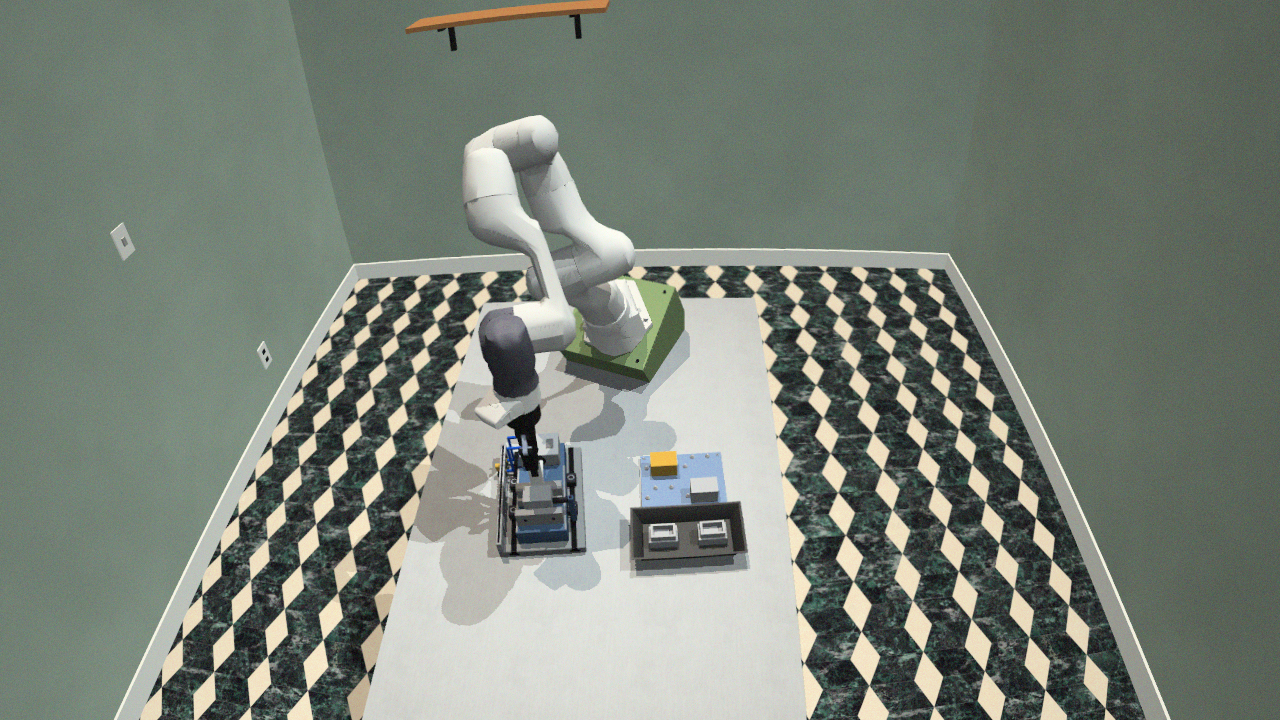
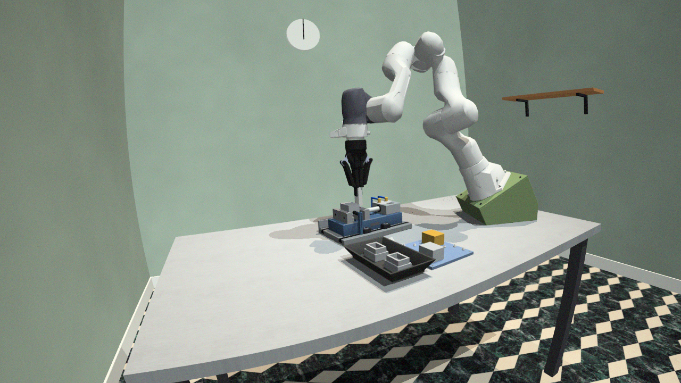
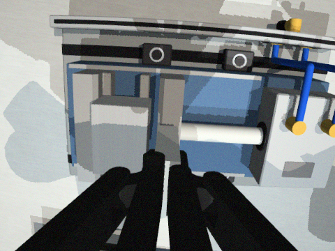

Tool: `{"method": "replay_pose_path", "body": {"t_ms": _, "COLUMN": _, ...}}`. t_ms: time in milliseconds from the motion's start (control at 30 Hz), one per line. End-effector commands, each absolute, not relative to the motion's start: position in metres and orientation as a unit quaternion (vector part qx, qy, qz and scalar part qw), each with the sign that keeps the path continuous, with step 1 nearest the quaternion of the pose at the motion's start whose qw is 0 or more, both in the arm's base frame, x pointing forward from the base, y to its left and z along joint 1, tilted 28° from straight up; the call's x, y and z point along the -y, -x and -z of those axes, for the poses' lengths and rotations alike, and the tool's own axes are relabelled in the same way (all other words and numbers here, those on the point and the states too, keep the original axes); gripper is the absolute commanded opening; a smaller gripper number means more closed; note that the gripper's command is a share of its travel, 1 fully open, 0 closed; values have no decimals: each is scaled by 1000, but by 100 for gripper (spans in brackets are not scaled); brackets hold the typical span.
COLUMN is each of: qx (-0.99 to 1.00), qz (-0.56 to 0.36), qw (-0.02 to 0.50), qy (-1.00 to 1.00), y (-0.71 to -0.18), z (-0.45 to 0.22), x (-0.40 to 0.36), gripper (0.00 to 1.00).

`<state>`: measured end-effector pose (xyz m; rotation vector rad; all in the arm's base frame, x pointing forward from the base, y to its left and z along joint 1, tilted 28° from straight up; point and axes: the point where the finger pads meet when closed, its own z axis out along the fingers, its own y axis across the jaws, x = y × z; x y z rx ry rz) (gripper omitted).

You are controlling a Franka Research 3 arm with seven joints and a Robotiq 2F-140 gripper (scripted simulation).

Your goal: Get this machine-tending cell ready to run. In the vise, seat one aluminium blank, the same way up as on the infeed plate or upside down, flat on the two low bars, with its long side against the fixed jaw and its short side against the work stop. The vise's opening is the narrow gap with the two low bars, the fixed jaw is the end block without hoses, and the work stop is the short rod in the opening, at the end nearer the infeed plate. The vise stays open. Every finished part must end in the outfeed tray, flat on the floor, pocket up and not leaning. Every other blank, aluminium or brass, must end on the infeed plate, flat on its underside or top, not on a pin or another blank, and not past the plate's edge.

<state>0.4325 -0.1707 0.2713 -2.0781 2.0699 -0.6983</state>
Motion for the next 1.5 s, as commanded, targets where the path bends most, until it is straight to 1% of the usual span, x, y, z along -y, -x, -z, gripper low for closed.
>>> {"method": "replay_pose_path", "body": {"t_ms": 0, "qx": -687, "qz": 231, "qw": 64, "qy": 686, "y": -433, "z": -271, "x": 171, "gripper": 0}}
{"method": "replay_pose_path", "body": {"t_ms": 1467, "qx": -687, "qz": 231, "qw": 64, "qy": 686, "y": -442, "z": -275, "x": 171, "gripper": 0}}
